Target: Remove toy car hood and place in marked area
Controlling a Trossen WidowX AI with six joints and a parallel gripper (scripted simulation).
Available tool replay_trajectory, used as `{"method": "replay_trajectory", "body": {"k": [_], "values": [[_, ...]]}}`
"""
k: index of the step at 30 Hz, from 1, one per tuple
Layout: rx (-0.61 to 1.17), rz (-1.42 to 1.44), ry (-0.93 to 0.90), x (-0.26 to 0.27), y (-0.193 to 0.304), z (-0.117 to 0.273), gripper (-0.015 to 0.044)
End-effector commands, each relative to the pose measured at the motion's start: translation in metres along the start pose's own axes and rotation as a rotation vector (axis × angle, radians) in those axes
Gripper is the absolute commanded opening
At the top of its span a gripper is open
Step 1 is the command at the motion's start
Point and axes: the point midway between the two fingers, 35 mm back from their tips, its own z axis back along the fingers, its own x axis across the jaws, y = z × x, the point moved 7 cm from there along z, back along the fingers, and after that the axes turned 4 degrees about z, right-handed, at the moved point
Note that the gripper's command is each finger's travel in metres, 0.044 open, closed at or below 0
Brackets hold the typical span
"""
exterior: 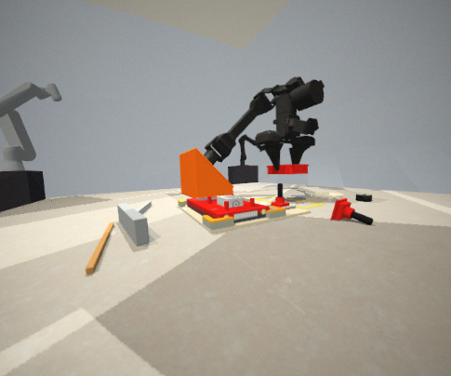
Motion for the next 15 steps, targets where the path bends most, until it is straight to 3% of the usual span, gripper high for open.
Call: {"method": "replay_trajectory", "body": {"k": [1, 15], "values": [[0.001, -0.006, -0.004, 0.000, 0.000, -0.004, 0.0000], [0.001, -0.006, -0.003, 0.000, 0.000, -0.016, 0.0000]]}}
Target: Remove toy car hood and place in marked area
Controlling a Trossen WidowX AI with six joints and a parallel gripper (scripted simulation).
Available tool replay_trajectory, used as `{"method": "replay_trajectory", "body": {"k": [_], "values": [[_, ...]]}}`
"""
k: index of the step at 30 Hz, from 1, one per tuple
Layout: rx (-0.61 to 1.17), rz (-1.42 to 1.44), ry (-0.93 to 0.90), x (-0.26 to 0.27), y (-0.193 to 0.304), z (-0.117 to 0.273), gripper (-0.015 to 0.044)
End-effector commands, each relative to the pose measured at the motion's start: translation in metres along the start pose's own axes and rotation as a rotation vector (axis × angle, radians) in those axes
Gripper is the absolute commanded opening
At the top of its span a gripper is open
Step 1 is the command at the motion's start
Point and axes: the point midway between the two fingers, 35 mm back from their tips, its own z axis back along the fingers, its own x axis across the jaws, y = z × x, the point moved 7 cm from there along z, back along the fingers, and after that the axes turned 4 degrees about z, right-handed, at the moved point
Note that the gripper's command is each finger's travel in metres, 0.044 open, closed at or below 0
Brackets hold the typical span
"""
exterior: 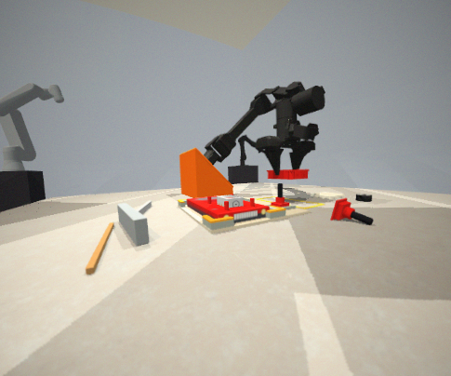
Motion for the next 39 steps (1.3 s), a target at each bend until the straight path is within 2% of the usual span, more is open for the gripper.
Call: {"method": "replay_trajectory", "body": {"k": [1, 39], "values": [[0.001, -0.006, -0.004, 0.000, 0.000, -0.004, 0.0000], [0.001, -0.006, -0.007, 0.001, 0.002, -0.038, 0.0000]]}}
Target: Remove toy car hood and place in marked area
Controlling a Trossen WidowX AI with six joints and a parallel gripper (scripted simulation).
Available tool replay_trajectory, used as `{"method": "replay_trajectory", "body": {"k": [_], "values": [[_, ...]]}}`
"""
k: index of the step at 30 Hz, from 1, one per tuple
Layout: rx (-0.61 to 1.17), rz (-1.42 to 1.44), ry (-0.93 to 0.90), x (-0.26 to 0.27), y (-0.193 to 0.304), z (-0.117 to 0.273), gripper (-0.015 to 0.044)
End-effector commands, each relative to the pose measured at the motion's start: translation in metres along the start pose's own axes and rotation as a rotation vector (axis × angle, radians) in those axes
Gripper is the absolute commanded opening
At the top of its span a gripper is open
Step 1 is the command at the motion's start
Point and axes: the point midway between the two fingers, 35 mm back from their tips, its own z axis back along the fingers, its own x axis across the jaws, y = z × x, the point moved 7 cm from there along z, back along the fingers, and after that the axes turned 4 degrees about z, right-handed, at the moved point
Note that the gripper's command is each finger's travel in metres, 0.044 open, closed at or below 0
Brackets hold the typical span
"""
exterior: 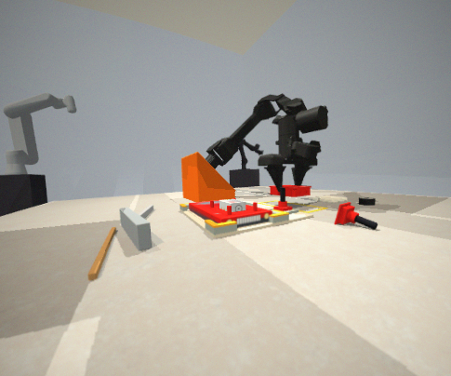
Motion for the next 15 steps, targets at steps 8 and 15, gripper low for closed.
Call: {"method": "replay_trajectory", "body": {"k": [8, 15], "values": [[0.001, -0.006, -0.004, 0.0000, 0.0017, -0.0098, 0.0000], [0.001, -0.006, -0.005, 0.0002, 0.0021, -0.0131, 0.0000]]}}
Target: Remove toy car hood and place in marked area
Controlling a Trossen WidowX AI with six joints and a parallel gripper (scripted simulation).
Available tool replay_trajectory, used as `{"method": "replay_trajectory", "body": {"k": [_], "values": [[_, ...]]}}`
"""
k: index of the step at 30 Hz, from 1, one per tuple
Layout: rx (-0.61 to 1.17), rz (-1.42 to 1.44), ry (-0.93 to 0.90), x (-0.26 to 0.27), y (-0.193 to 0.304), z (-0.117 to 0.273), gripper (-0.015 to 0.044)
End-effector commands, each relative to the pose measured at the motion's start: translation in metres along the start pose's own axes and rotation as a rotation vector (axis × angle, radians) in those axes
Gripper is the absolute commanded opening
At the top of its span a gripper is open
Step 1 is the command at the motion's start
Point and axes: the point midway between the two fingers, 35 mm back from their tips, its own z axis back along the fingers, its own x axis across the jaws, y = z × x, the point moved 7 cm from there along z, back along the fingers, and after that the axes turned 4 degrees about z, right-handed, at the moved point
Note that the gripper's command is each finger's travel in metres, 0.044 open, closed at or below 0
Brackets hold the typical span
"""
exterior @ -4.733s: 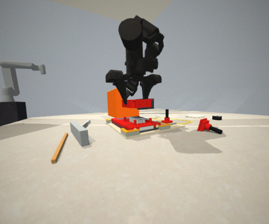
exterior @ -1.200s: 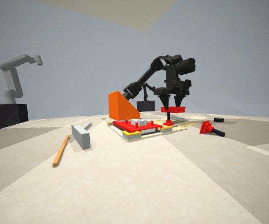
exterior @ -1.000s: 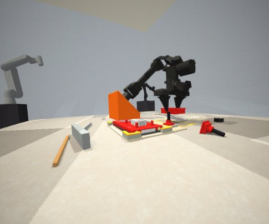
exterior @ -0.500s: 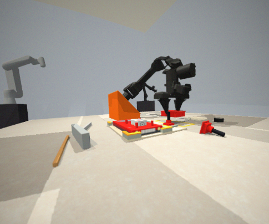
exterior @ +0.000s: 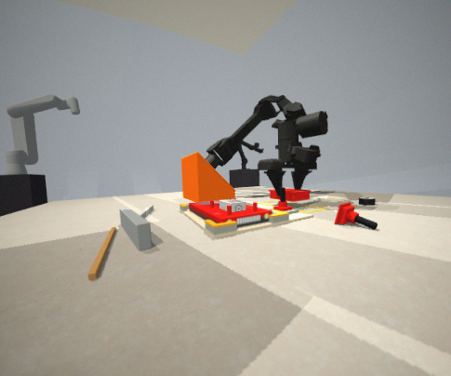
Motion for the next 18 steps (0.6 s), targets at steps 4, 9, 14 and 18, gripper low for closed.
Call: {"method": "replay_trajectory", "body": {"k": [4, 9, 14, 18], "values": [[0.000, -0.005, -0.002, -0.0002, 0.0003, -0.0029, 0.0000], [0.000, -0.005, -0.002, -0.0002, 0.0002, -0.0054, 0.0000], [0.000, -0.005, -0.002, -0.0002, 0.0002, -0.0079, 0.0000], [0.000, -0.005, -0.002, -0.0002, 0.0002, -0.0098, 0.0000]]}}
